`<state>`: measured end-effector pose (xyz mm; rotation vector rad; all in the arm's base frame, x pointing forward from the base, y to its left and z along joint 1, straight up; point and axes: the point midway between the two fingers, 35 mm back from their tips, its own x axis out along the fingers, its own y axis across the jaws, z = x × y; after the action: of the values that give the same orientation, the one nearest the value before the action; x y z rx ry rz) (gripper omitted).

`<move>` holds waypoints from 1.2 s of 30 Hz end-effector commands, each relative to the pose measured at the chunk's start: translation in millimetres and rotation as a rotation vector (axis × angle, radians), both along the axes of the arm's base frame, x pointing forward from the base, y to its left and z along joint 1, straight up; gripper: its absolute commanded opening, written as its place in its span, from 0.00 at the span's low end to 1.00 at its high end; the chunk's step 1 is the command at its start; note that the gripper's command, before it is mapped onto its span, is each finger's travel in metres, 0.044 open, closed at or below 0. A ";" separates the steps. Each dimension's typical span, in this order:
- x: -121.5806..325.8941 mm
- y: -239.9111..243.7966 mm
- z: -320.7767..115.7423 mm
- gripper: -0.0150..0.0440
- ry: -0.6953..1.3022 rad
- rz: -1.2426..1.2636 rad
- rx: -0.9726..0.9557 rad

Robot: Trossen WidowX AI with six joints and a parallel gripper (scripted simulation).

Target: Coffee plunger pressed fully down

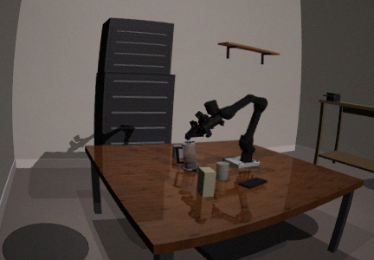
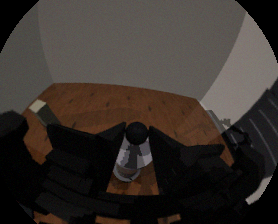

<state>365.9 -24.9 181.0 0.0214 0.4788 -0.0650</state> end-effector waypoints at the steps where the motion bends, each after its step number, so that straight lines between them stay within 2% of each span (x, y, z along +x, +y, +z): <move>1: 0.0 0.0 -6.8 0.46 0.023 0.003 -0.001; 18: 0.5 -0.1 -0.2 0.46 0.000 0.000 0.000; 30: 0.5 -0.1 -0.2 0.99 0.000 0.000 0.000; 36: -2.7 0.2 13.0 1.00 0.004 0.000 0.000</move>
<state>364.3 -24.9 181.0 0.0220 0.4928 -0.0649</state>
